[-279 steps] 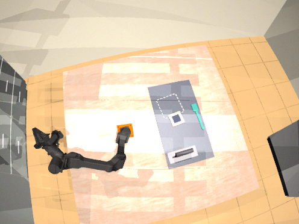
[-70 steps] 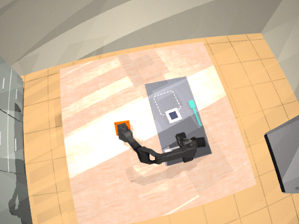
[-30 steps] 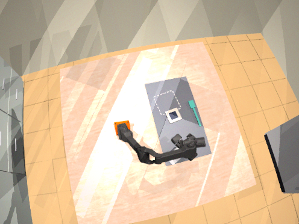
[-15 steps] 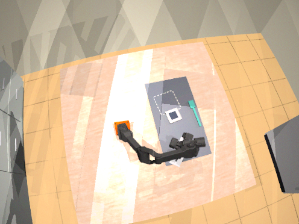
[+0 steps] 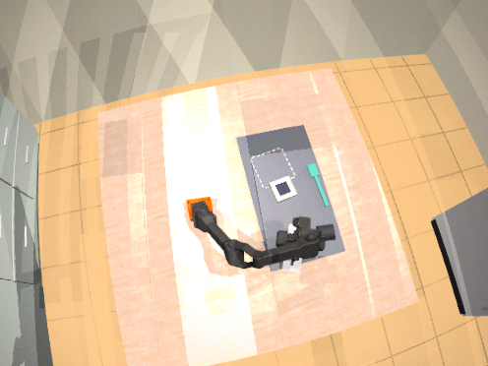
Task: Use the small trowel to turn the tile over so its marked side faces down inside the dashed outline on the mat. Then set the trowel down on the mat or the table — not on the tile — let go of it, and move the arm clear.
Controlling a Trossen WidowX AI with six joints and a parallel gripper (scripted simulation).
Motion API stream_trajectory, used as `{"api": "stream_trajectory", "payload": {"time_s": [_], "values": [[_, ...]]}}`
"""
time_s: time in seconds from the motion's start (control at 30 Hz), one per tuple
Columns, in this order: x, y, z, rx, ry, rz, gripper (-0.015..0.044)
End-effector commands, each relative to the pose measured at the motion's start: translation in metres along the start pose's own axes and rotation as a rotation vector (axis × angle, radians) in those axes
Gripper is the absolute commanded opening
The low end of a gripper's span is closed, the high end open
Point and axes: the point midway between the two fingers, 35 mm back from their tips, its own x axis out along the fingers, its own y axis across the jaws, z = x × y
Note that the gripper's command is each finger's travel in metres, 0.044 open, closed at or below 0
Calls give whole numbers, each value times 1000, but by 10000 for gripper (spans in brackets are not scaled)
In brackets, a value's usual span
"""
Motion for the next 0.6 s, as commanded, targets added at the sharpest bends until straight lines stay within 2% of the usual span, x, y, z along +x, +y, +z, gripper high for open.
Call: {"api": "stream_trajectory", "payload": {"time_s": [0.0, 0.13, 0.17, 0.57], "values": [[1, 1, 0, -24, 0, 6, 156], [1, 1, 0, -24, 0, 6, 261], [1, 1, 0, -24, 0, 6, 270], [1, 1, 0, -24, 0, 6, 270]]}}
